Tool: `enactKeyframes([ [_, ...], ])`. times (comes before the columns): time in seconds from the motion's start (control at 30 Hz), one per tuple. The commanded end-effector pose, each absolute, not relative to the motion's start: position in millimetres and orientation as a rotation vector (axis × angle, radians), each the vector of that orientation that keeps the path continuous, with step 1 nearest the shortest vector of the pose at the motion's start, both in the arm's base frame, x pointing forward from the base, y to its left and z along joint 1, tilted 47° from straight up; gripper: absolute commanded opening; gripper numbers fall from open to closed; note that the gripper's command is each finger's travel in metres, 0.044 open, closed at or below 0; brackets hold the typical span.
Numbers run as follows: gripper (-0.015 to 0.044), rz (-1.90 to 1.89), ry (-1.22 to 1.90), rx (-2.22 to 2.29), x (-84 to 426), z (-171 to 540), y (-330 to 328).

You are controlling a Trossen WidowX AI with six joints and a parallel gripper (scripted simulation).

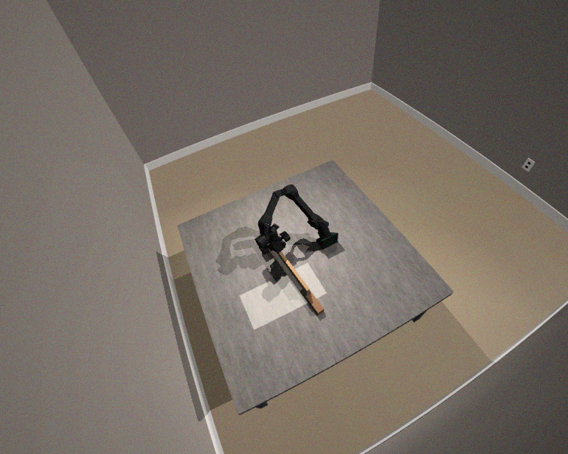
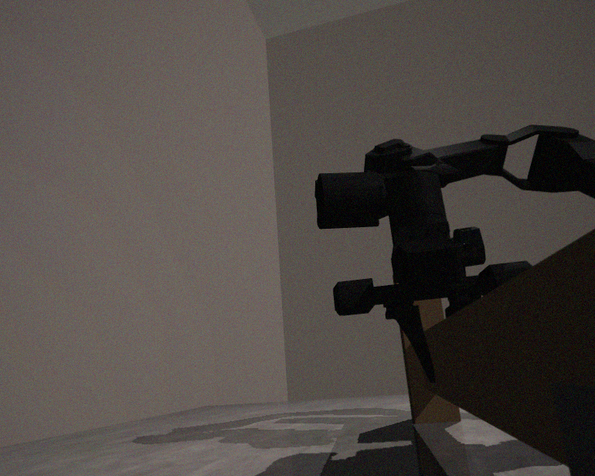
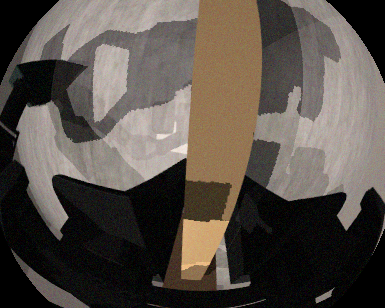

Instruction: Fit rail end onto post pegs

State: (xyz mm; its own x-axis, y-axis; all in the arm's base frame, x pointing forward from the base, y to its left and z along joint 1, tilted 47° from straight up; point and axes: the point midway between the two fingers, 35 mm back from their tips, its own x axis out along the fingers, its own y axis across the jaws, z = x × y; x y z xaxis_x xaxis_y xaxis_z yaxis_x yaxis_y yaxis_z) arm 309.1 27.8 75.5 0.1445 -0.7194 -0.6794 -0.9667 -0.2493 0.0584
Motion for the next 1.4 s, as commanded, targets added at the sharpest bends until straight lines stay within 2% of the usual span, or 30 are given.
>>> enactKeyframes([
  [0.0, 0.0, 0.852, 1.606, -2.038, 310.1, 79.6, 27.7],
  [0.67, 0.0, 0.852, 1.606, -2.038, 311.5, 83.1, 23.1],
  [1.2, 0.042, 0.859, 1.61, -2.032, 309.9, 78.3, 25.9],
  [1.23, 0.044, 0.859, 1.61, -2.032, 309.9, 78.3, 25.9],
  [1.37, 0.044, 0.859, 1.61, -2.032, 309.9, 78.3, 25.9],
])
